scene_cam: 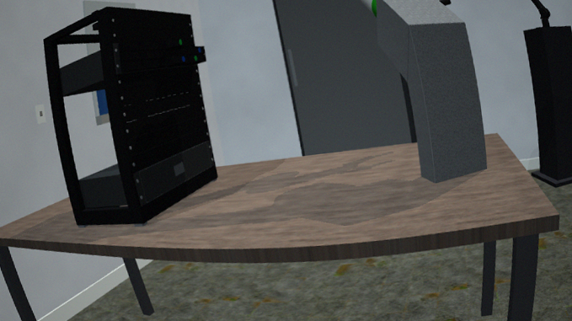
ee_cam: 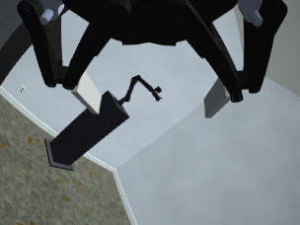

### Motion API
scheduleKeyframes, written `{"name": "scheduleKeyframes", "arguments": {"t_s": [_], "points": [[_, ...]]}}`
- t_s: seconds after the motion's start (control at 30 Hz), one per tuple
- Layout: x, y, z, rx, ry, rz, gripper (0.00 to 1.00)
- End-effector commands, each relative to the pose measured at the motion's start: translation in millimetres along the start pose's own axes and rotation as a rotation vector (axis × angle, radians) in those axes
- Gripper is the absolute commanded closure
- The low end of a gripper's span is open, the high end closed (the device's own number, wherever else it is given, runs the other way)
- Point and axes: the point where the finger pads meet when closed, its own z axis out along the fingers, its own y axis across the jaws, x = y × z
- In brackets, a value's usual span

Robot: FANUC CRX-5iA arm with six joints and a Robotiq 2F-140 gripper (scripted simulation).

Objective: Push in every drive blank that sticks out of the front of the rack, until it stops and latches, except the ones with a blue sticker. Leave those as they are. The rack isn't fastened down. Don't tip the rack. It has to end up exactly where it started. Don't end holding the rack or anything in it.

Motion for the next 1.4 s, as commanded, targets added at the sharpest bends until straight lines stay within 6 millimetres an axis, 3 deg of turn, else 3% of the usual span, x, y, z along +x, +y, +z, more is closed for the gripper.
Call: {"name": "scheduleKeyframes", "arguments": {"t_s": [0.0, 0.47, 0.53, 0.77, 1.03, 1.1, 1.37], "points": [[9, 5, 6, -0.015, 0.019, 0.014, 0.00], [108, 72, 43, -0.149, 0.220, 0.143, 0.00], [108, 72, 43, -0.149, 0.220, 0.143, 0.00], [171, 120, 52, -0.230, 0.356, 0.217, 0.00], [238, 177, 47, -0.315, 0.515, 0.290, 0.00], [238, 177, 47, -0.315, 0.515, 0.290, 0.00], [309, 239, 24, -0.400, 0.698, 0.362, 0.00]]}}
